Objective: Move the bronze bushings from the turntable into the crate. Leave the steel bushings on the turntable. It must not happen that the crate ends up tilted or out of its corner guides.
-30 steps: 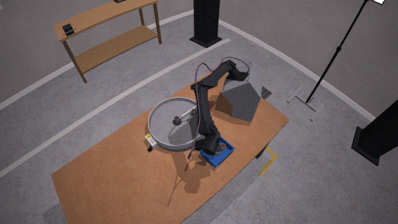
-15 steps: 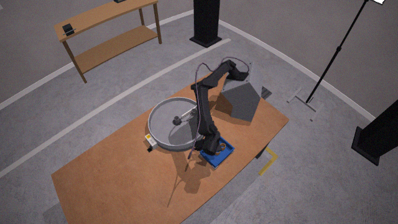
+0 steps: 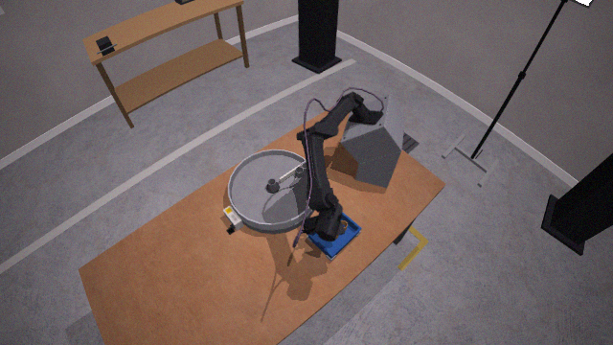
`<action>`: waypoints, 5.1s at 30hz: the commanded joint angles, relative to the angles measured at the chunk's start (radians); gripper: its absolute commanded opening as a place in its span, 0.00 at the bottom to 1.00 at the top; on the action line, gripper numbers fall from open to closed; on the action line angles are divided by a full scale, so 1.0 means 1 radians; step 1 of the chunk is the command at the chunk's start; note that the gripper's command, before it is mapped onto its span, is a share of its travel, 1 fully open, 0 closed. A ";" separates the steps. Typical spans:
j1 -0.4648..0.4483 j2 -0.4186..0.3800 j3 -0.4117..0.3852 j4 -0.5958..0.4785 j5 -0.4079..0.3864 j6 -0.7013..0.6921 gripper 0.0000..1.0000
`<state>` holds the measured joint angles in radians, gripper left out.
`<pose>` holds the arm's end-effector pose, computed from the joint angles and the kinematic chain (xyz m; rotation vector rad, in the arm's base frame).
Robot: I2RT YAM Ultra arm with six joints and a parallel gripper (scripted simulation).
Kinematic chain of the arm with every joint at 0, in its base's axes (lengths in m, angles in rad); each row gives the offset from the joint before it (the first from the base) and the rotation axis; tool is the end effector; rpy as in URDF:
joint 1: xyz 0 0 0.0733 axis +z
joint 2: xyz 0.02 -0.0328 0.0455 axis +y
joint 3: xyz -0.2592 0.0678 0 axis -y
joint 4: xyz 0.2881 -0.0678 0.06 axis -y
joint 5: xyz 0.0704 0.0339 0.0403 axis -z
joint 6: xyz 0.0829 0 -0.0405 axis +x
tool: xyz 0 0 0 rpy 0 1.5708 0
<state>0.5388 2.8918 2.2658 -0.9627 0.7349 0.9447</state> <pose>0.4891 0.2289 -0.0692 0.5071 2.5080 -0.7416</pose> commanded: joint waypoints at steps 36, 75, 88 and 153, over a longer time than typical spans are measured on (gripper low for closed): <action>0.043 -0.042 0.027 -0.012 0.016 0.001 0.00; 0.042 -0.044 0.025 -0.005 0.016 -0.004 0.00; 0.040 -0.047 0.019 0.004 0.016 -0.008 0.00; -0.044 0.040 0.016 0.173 0.013 -0.122 0.00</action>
<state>0.4500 2.9688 2.2578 -0.7986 0.7353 0.8330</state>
